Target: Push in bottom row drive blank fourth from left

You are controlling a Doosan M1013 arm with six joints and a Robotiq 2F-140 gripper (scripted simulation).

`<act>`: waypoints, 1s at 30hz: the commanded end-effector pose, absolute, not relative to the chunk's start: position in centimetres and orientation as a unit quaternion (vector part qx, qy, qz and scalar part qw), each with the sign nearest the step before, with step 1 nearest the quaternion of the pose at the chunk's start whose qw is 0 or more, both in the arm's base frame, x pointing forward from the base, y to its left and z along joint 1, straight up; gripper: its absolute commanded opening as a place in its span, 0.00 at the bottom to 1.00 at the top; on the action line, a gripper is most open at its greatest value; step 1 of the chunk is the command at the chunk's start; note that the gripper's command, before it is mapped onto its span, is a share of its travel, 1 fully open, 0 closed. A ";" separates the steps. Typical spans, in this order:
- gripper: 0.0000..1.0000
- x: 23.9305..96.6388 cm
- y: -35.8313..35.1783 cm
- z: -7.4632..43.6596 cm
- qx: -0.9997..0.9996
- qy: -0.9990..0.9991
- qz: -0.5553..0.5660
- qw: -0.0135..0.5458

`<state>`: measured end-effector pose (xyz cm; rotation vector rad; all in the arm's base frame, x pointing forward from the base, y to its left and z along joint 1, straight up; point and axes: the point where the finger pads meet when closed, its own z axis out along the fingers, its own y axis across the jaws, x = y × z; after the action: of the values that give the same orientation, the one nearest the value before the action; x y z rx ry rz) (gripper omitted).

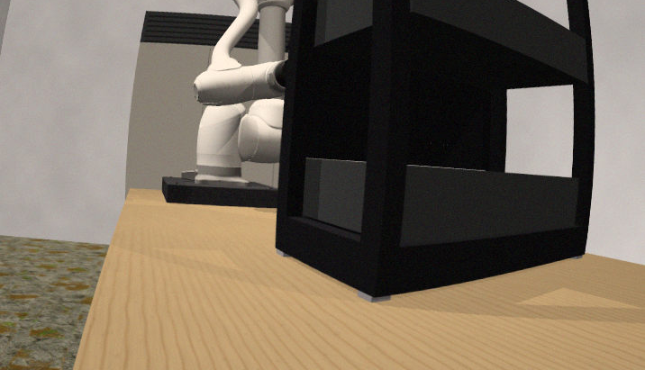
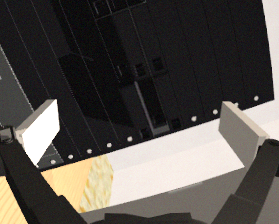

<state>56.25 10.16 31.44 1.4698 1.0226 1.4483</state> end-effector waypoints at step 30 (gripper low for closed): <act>1.00 54.8 7.3 32.7 0.483 0.517 0.516 0.483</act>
<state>55.04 7.25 32.81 1.1867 1.2493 1.2628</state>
